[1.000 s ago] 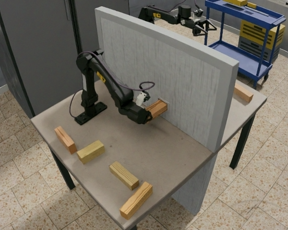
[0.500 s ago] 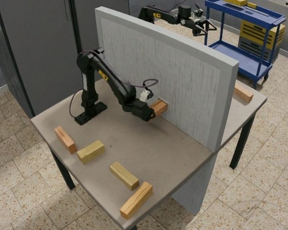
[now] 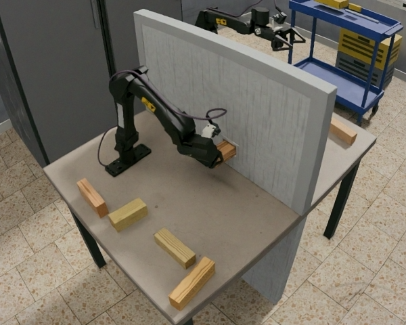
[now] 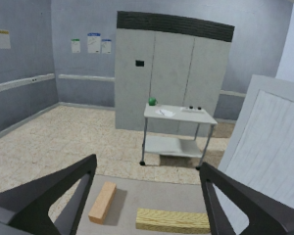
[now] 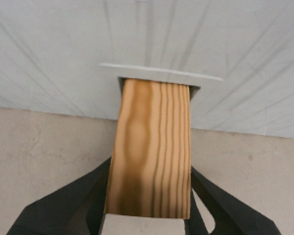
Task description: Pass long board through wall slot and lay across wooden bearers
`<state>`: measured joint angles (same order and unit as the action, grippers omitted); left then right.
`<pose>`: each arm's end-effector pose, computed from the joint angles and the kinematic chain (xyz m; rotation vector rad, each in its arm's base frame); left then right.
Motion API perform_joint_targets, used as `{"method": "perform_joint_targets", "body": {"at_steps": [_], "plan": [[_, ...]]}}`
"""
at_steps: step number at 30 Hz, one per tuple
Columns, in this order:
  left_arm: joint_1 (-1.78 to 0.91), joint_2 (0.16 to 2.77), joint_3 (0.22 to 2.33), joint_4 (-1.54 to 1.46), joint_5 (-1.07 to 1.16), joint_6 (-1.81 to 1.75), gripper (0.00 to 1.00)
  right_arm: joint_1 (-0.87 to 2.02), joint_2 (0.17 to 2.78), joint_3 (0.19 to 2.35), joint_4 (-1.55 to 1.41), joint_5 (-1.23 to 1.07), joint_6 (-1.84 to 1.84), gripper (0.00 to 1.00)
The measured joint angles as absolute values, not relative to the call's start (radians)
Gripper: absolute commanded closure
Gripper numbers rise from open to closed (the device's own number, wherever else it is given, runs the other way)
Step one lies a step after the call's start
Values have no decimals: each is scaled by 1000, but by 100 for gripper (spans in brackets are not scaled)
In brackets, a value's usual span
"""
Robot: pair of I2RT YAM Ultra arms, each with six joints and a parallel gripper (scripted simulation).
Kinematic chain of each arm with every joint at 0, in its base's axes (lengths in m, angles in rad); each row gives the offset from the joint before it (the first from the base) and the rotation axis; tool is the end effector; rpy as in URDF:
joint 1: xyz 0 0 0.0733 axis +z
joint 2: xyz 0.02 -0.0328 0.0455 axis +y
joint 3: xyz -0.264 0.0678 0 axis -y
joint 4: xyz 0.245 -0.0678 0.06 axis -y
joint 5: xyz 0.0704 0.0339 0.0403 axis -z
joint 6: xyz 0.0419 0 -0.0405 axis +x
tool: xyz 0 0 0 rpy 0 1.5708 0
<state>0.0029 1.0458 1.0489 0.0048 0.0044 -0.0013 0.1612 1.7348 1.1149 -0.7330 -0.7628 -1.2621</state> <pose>0.2448 0.0016 0.4087 0.0002 1.5629 -0.0022 0.3100 0.0809 0.1874 -1.6982 1.8029 0.7042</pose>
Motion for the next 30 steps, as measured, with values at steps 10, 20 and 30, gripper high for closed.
{"method": "perform_joint_targets", "body": {"at_steps": [10,20,30], "plan": [[3,1046,1049,5,4,-1,0,199,1737,1114,-695,-755,-1207,100],[3,1046,1049,5,4,-1,0,236,1742,1116,-659,-749,-1160,100],[3,1046,1049,5,4,-1,0,241,1742,1129,-678,-738,-1157,100]]}}
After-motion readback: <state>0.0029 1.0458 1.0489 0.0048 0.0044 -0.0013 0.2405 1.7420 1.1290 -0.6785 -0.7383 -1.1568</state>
